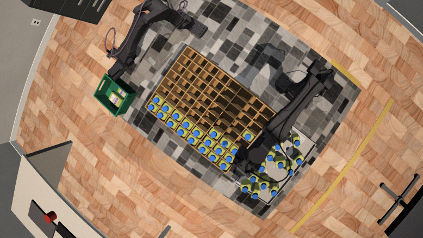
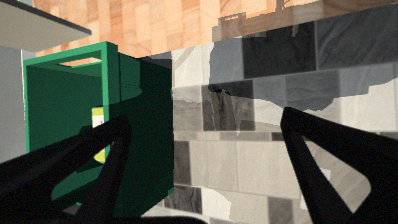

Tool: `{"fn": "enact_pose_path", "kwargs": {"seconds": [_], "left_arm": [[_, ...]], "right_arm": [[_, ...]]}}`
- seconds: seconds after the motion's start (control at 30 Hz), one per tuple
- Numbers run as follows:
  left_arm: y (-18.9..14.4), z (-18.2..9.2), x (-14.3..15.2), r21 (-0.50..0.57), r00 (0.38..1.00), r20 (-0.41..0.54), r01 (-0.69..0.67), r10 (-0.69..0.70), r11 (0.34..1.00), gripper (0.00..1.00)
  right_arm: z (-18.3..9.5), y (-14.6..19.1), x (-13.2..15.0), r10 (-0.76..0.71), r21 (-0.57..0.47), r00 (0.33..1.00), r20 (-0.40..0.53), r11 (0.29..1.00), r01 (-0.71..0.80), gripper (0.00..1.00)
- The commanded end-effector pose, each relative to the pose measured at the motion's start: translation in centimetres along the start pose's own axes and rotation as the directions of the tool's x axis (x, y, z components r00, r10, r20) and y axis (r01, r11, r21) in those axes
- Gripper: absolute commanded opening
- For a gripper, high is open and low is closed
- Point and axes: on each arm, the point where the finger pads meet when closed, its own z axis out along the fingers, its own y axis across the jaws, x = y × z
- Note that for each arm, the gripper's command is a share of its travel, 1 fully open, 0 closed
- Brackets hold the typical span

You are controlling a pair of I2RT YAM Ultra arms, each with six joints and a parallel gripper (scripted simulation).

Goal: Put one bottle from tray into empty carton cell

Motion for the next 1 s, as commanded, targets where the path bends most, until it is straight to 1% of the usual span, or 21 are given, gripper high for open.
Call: {"fn": "enact_pose_path", "kwargs": {"seconds": [0.0,0.03,0.07,0.13,0.17,0.27,0.3,0.33,0.37,0.4,0.47,0.53,0.7,0.73,0.77,0.97], "left_arm": [[0.5,-2.2,-7.8,0.009,0.950,0.311,-0.041,0.036,0.999,0.43],[0.7,-3.1,-9.4,-0.001,0.930,0.365,-0.047,0.044,0.999,0.43],[0.9,-2.7,-8.9,-0.006,0.931,0.362,-0.052,0.051,0.999,0.43],[0.9,-2.7,-8.9,-0.006,0.931,0.362,-0.052,0.051,0.999,0.43],[1.1,-1.6,-7.8,-0.006,0.943,0.330,-0.051,0.050,0.999,0.43],[1.2,-1.1,-6.1,-0.004,0.964,0.264,-0.027,0.027,1.000,0.43],[1.3,-3.9,-9.7,-0.010,0.933,0.360,-0.017,0.020,1.000,0.43],[1.2,-4.5,-10.3,-0.008,0.924,0.381,-0.018,0.020,1.000,0.43],[1.3,-4.8,-10.5,-0.009,0.922,0.386,-0.018,0.021,1.000,0.43],[0.2,-4.7,-10.5,0.017,0.922,0.387,-0.025,0.017,1.000,0.43],[0.2,-4.5,-10.3,0.019,0.924,0.382,-0.026,0.017,0.999,0.43],[0.6,-4.3,-10.2,0.001,0.926,0.376,-0.018,0.017,1.000,0.43],[0.5,-4.5,-10.2,-0.003,0.927,0.375,-0.017,0.017,1.000,0.43],[1.1,-4.0,-9.8,-0.018,0.932,0.360,-0.019,0.024,1.000,0.43],[1.3,-4.8,-10.4,-0.025,0.925,0.379,-0.018,0.026,1.000,0.43],[1.8,-5.0,-10.5,-0.043,0.925,0.379,-0.020,0.034,0.999,0.43]], "right_arm": [[-0.7,0.7,-0.8,0.013,-0.024,1.000,0.018,1.000,-0.012,1.00],[-0.7,0.7,-0.8,0.013,-0.024,1.000,0.018,1.000,-0.012,1.00],[-0.7,0.7,-0.8,0.013,-0.024,1.000,0.018,1.000,-0.012,1.00],[-0.7,0.7,-0.8,0.013,-0.024,1.000,0.018,1.000,-0.012,1.00],[-0.7,0.7,-0.8,0.013,-0.024,1.000,0.018,1.000,-0.012,1.00],[-0.7,0.7,-0.8,0.013,-0.024,1.000,0.018,1.000,-0.012,1.00],[-0.7,0.7,-0.8,0.013,-0.024,1.000,0.018,1.000,-0.012,1.00],[-0.7,0.7,-0.8,0.013,-0.024,1.000,0.018,1.000,-0.012,1.00],[-0.7,0.7,-0.8,0.013,-0.024,1.000,0.018,1.000,-0.012,1.00],[-0.7,0.7,-0.8,0.013,-0.024,1.000,0.018,1.000,-0.012,1.00],[-0.7,0.7,-0.8,0.013,-0.024,1.000,0.018,1.000,-0.012,1.00],[-0.7,0.7,-0.8,0.013,-0.024,1.000,0.018,1.000,-0.012,1.00],[-0.7,0.7,-0.8,0.013,-0.024,1.000,0.018,1.000,-0.012,1.00],[-0.7,0.7,-0.8,0.013,-0.024,1.000,0.018,1.000,-0.012,1.00],[-0.7,0.7,-0.8,0.013,-0.024,1.000,0.018,1.000,-0.012,1.00],[-0.7,0.7,-0.8,0.013,-0.024,1.000,0.018,1.000,-0.012,1.00]]}}
